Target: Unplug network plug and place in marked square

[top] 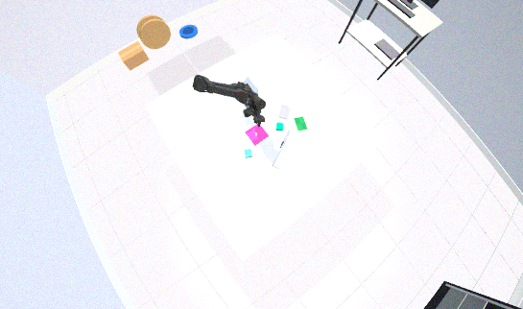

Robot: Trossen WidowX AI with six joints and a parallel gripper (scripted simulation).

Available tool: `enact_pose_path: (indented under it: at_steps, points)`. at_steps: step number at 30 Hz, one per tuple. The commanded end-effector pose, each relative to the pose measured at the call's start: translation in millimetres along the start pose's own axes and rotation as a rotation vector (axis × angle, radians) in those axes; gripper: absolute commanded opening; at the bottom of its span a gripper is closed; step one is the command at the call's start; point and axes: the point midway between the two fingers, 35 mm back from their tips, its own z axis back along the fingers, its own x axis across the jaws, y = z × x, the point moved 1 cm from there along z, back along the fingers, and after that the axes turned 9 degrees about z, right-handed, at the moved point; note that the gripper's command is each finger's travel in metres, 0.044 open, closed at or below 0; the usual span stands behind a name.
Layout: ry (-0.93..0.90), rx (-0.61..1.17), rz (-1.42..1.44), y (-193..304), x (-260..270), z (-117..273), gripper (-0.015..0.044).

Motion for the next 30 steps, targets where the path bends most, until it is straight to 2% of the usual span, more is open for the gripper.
enact_pose_path:
  at_steps: [1,16,30]
  points:
    - [-0.010,-0.006,-0.011,-3,4,5,0.0156]
    - [-0.010,-0.007,0.003,-5,5,13,0.0156]
    - [0.001,0.013,-0.002,-2,26,38,0.0156]
